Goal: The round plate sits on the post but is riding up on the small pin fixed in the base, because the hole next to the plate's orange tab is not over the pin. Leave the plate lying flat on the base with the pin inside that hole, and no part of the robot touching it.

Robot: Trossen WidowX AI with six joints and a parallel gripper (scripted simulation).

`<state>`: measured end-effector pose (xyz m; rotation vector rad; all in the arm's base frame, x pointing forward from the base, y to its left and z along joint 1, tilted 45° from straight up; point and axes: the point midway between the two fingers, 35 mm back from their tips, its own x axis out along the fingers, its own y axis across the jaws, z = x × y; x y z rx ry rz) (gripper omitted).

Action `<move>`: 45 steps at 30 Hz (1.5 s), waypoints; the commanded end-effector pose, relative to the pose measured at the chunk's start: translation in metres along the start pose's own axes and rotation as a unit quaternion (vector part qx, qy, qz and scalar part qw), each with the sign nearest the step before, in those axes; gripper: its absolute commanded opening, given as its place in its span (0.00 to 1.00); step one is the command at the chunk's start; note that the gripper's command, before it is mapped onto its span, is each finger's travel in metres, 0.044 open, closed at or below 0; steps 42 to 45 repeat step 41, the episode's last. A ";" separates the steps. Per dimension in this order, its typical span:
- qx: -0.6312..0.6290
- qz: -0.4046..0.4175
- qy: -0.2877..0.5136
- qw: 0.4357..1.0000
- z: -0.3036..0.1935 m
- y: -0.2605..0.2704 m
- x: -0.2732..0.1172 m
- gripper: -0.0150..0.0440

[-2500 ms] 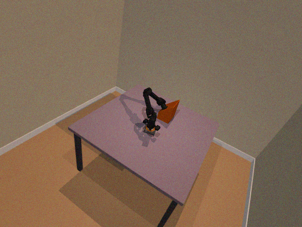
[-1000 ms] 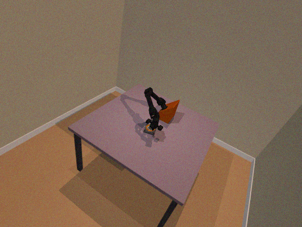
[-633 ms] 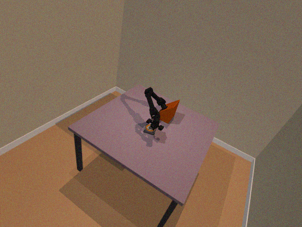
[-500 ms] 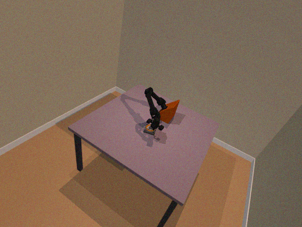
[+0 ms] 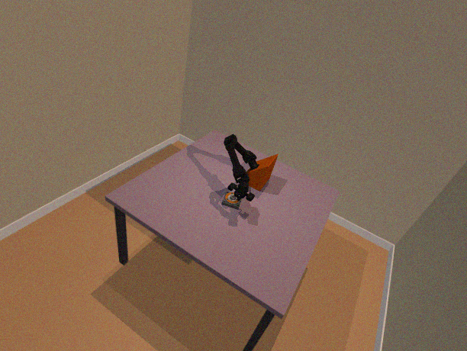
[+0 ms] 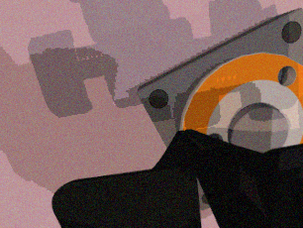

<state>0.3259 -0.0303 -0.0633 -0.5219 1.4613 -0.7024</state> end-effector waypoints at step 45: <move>-0.004 0.000 0.003 1.000 -0.012 0.003 -0.033 0.25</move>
